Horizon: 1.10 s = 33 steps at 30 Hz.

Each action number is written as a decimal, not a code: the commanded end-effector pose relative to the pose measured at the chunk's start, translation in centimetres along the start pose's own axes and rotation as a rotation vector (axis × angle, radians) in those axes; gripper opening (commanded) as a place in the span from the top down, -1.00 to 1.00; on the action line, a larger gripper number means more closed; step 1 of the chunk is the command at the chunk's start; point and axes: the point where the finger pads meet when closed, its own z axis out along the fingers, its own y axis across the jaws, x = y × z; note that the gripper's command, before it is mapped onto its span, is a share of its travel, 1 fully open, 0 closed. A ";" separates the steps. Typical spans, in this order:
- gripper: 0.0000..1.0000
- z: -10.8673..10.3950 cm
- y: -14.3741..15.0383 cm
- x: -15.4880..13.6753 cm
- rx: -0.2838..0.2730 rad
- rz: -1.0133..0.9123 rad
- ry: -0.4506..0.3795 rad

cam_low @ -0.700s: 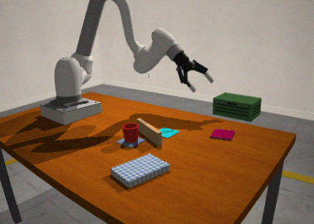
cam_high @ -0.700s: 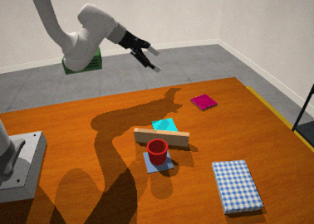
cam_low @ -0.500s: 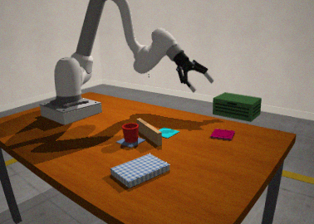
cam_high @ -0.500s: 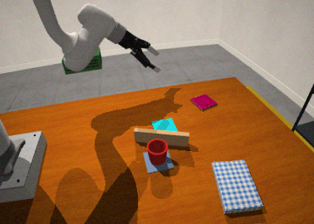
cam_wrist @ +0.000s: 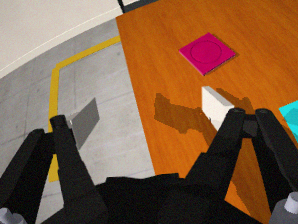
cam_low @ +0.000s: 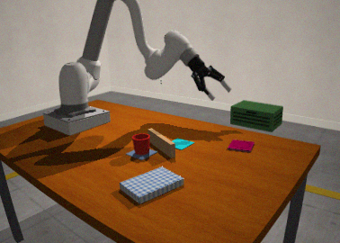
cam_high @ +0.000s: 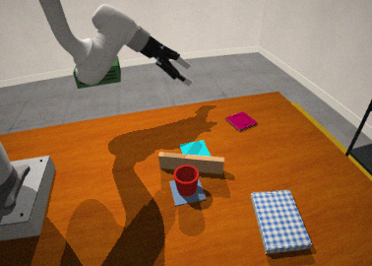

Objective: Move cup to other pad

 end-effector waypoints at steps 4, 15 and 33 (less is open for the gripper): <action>1.00 0.2 1.3 1.6 -0.032 -0.006 0.012; 1.00 0.5 11.0 10.2 -0.256 -0.046 0.021; 1.00 -3.4 26.0 16.9 -0.528 -0.110 -0.229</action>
